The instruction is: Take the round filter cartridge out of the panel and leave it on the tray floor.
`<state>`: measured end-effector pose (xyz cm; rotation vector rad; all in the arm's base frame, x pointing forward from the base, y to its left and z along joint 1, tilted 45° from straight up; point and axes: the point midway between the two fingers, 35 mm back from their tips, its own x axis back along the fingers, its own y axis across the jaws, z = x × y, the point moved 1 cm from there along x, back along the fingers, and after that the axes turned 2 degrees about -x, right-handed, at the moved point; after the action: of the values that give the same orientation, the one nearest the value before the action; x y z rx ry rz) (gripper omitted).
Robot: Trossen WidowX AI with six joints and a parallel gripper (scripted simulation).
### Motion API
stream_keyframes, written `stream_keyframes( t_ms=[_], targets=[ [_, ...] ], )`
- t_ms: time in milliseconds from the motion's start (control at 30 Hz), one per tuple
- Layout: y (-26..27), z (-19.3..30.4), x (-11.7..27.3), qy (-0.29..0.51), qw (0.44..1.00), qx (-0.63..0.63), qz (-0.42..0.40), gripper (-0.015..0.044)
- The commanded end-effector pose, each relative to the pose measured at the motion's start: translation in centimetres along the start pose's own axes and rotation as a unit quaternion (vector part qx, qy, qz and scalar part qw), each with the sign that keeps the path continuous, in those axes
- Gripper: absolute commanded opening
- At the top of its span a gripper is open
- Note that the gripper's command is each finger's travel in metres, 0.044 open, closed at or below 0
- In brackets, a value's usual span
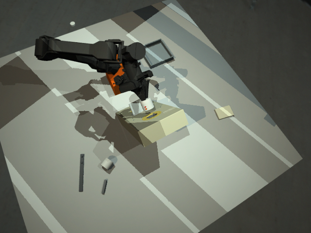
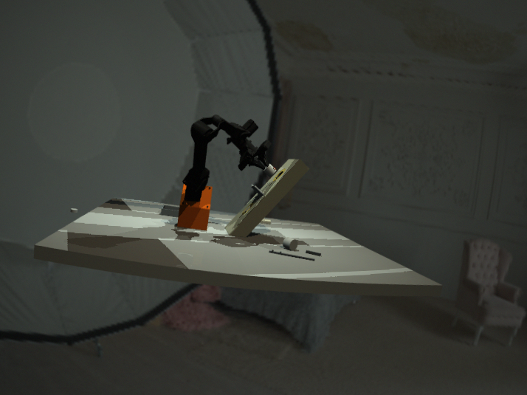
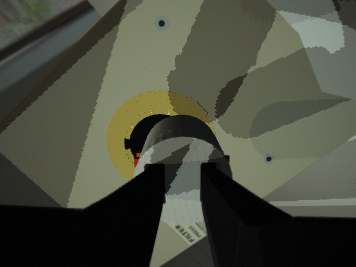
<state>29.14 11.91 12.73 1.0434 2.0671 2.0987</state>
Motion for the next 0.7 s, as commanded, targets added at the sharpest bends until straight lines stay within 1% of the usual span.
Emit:
stream_keyframes(
  t_ms=[0, 500, 600, 633, 667],
  targets=[
    [-0.7, -0.9, -0.1, 0.001, 1.000, -0.003, -0.003, 0.0000],
    [-4.2, -4.4, -0.7, 0.001, 1.000, -0.003, -0.003, 0.0000],
    [-3.8, -3.8, -0.7, -0.002, 1.000, 0.000, -0.001, 0.0079],
    [-3.8, -3.8, -0.7, -0.002, 1.000, 0.000, -0.001, 0.0091],
    [-3.8, -3.8, -0.7, -0.002, 1.000, 0.000, -0.001, 0.0091]
  ],
)
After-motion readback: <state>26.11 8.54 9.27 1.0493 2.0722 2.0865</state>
